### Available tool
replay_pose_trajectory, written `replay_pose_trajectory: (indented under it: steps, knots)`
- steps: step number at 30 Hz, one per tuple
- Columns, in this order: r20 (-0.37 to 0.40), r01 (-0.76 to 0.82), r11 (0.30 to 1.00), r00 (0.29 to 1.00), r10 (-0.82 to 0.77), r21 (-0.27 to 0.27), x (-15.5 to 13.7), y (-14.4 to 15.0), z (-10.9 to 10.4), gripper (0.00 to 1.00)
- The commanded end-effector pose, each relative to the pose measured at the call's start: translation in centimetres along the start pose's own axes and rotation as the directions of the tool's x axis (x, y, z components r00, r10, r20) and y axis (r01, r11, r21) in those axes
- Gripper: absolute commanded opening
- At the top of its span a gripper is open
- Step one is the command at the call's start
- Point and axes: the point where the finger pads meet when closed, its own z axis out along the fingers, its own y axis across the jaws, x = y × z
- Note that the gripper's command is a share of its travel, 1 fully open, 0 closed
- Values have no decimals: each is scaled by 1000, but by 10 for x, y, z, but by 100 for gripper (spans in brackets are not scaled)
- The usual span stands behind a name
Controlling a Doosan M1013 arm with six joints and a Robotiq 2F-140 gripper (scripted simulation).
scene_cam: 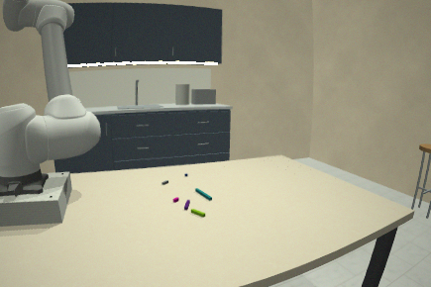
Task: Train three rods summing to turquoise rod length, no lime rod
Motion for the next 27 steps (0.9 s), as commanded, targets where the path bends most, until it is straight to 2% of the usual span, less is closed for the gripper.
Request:
replay_pose_trajectory:
  steps: [1,2,4,6,7,21,23,24,27]
  knots:
    - [33,2,1000,999,-2,3,-2,-15,27,100]
    - [42,9,1000,999,-9,11,-3,-24,43,100]
    - [51,16,1000,999,-17,21,-5,-33,59,100]
    - [51,16,1000,999,-17,21,-5,-33,59,100]
    - [63,25,999,998,-27,32,-7,-45,78,100]
    - [125,57,993,990,-70,105,-12,-110,190,100]
    - [125,57,993,990,-70,105,-12,-110,190,100]
    - [136,62,991,988,-78,119,-13,-122,211,100]
    - [147,68,989,985,-87,133,-14,-134,232,100]
